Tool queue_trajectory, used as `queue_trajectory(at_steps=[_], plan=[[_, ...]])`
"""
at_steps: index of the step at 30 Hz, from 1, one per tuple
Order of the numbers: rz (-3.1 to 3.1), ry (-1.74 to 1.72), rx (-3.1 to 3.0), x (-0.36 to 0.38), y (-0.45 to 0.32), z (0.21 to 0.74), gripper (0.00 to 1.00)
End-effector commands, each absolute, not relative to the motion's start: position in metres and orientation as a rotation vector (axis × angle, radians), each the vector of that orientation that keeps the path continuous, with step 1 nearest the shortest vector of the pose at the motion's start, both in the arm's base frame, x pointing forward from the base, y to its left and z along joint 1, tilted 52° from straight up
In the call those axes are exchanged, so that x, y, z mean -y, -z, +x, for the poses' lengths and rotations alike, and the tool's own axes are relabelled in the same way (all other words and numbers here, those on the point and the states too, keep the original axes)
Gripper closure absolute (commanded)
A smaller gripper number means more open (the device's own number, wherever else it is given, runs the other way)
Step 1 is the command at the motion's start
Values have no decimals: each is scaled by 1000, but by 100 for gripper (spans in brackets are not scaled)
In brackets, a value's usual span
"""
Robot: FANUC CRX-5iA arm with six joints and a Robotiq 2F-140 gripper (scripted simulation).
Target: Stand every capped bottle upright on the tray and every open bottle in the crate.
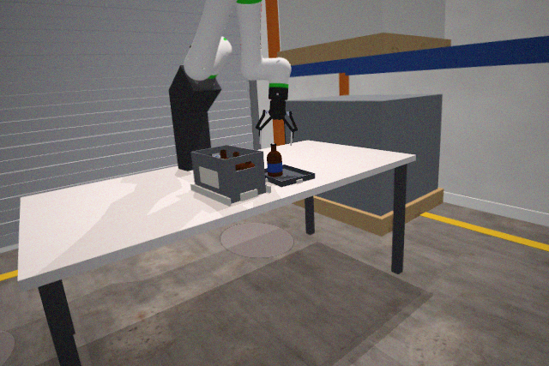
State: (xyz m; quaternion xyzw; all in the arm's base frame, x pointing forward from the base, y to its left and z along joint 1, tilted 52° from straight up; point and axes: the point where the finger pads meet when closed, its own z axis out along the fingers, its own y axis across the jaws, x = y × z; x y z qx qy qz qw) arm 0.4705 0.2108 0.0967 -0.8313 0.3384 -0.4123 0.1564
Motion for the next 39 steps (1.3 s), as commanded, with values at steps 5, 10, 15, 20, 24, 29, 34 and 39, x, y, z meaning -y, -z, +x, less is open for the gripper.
queue_trajectory(at_steps=[5, 10, 15, 20, 24, 29, 34, 39], plan=[[-2380, 1180, -968, -211, -97, 470, 0], [-2380, 1180, -968, -211, -97, 470, 0], [-2380, 1180, -968, -211, -97, 470, 0], [-2380, 1180, -968, -211, -97, 470, 0], [-2380, 1180, -968, -211, -97, 470, 0], [-2380, 1180, -968, -211, -97, 470, 0], [-2380, 1180, -968, -209, -107, 457, 0], [-2380, 1180, -968, -207, -117, 444, 0]])
